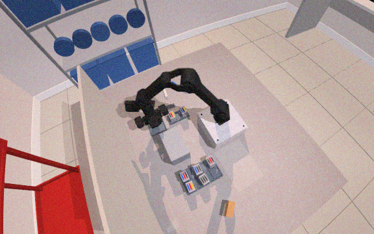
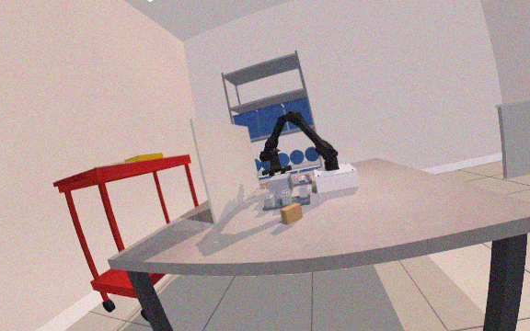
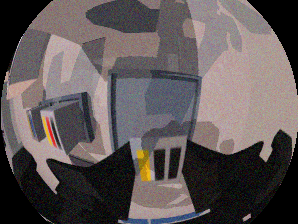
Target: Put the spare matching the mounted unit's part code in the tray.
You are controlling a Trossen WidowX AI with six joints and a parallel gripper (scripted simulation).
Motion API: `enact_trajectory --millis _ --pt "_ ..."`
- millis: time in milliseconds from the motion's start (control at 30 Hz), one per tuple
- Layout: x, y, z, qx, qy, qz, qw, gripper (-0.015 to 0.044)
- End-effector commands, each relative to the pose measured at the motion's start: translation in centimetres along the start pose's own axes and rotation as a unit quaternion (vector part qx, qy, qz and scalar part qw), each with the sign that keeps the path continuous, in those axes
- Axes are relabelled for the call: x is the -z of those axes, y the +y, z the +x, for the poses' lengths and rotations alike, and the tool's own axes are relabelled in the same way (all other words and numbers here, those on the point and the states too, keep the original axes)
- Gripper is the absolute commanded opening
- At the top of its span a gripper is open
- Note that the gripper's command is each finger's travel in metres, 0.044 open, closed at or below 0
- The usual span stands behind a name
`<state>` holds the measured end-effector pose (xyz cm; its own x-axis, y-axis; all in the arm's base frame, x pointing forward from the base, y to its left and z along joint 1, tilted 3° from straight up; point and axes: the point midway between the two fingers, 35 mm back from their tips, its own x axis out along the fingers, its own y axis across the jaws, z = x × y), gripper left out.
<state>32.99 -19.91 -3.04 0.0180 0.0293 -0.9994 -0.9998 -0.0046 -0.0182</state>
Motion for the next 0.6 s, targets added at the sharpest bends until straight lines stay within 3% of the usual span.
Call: enact_trajectory --millis 0,100,567 --pt "-0.26 0.24 0.45 -0.002 -0.005 0.002 1.0 0.0" --pt "-0.26 0.24 0.45 -0.002 -0.005 0.002 1.0 0.0" --pt "-0.06 0.09 0.21 -0.001 -0.001 0.0 1.0 0.0368"
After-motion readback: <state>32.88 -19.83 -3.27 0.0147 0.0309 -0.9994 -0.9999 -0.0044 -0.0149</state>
